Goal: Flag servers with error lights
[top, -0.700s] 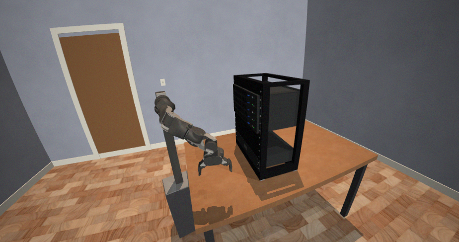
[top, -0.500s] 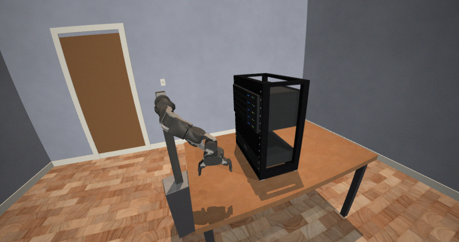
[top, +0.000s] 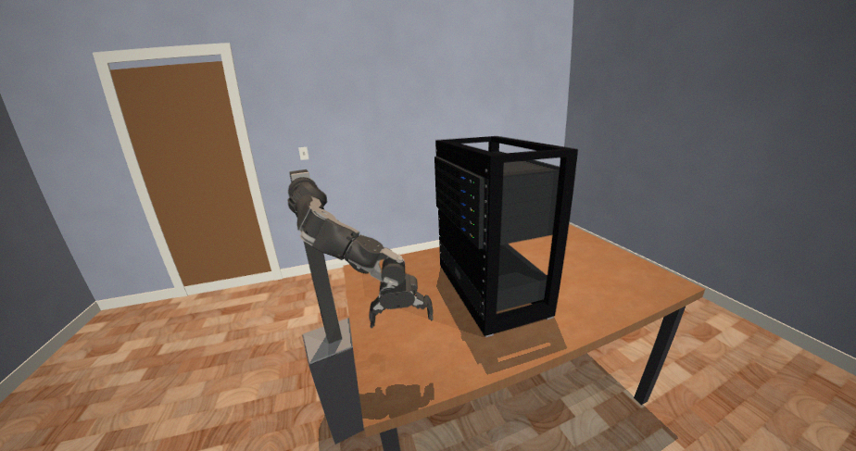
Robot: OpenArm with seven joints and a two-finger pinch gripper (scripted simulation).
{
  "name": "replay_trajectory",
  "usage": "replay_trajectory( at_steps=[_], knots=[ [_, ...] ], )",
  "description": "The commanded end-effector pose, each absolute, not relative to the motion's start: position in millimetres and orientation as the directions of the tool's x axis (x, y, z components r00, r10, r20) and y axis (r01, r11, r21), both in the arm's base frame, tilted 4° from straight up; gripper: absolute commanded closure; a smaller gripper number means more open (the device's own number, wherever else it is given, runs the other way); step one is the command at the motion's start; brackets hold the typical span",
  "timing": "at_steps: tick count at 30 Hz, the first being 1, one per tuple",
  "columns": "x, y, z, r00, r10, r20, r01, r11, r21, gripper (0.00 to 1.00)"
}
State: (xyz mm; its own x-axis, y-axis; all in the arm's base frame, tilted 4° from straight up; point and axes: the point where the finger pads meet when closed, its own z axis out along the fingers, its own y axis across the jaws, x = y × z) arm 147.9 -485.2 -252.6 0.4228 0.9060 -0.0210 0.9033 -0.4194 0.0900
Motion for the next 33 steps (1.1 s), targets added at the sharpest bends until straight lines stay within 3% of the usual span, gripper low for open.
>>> replay_trajectory(
  at_steps=[1,33],
  knots=[
    [148.2,-485.8,-251.7,0.424,0.905,-0.022,0.903,-0.420,0.093,0.00],
    [152.7,-467.8,-261.9,0.350,0.937,-0.009,0.936,-0.350,0.044,0.00]
  ],
)
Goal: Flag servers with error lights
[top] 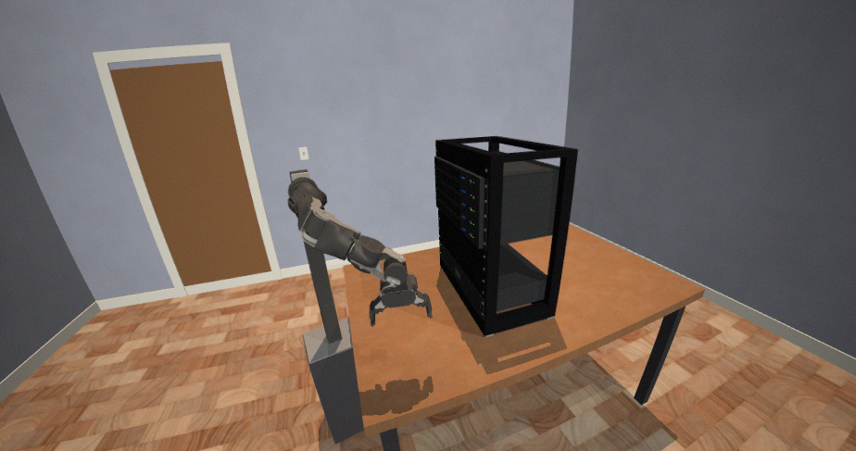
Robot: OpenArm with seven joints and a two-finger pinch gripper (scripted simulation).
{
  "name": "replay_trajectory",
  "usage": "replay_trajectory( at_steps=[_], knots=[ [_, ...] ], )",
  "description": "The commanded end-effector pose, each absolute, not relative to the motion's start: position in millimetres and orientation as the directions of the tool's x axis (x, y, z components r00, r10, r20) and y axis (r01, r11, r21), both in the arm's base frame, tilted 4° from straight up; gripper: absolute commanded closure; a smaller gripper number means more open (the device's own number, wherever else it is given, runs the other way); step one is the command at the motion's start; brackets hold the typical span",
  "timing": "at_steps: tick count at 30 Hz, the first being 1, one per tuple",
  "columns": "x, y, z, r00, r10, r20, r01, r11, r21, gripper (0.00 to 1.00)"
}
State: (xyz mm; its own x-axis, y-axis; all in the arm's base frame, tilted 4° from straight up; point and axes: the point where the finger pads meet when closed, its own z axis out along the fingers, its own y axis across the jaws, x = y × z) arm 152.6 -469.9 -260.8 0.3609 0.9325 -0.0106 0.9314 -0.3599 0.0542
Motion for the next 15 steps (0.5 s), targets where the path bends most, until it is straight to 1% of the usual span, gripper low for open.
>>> replay_trajectory(
  at_steps=[1,6,12,15],
  knots=[
    [153.3,-465.2,-263.3,0.339,0.941,-0.007,0.940,-0.339,0.038,0.00],
    [156.9,-449.3,-271.3,0.270,0.963,0.005,0.963,-0.270,0.001,0.00],
    [161.8,-423.0,-282.9,0.151,0.988,0.028,0.987,-0.149,-0.052,0.00],
    [161.3,-420.2,-283.5,0.133,0.991,0.027,0.989,-0.132,-0.061,0.00]
  ],
)
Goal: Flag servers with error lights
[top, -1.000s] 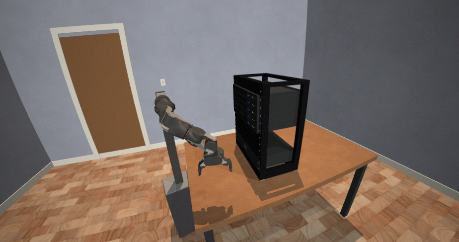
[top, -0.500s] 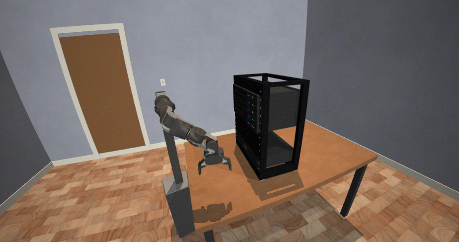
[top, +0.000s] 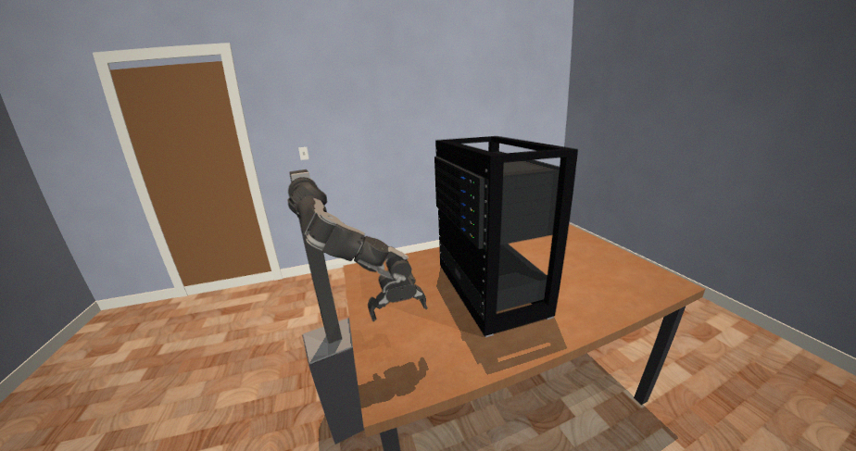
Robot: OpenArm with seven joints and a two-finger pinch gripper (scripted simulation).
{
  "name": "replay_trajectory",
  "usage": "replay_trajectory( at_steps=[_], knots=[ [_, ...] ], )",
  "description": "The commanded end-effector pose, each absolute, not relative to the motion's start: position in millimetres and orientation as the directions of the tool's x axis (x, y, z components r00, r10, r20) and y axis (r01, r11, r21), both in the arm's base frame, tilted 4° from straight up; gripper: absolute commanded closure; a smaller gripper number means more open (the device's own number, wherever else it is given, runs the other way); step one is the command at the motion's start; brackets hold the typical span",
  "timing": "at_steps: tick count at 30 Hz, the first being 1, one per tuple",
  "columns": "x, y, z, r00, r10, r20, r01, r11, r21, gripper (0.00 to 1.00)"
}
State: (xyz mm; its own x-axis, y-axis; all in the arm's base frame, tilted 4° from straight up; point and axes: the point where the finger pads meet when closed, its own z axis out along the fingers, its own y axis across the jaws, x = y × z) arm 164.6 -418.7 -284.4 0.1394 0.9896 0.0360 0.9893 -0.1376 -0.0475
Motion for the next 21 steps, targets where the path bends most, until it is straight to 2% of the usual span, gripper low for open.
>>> replay_trajectory(
  at_steps=[1,14,16,21],
  knots=[
    [163.5,-412.8,-286.9,0.103,0.994,0.038,0.992,-0.100,-0.071,0.00],
    [170.4,-333.6,-308.6,-0.288,0.950,0.121,0.938,0.305,-0.163,0.00],
    [170.4,-333.6,-308.6,-0.288,0.950,0.121,0.938,0.305,-0.163,0.00],
    [170.8,-300.9,-313.0,-0.452,0.879,0.151,0.864,0.473,-0.174,0.00]
  ],
)
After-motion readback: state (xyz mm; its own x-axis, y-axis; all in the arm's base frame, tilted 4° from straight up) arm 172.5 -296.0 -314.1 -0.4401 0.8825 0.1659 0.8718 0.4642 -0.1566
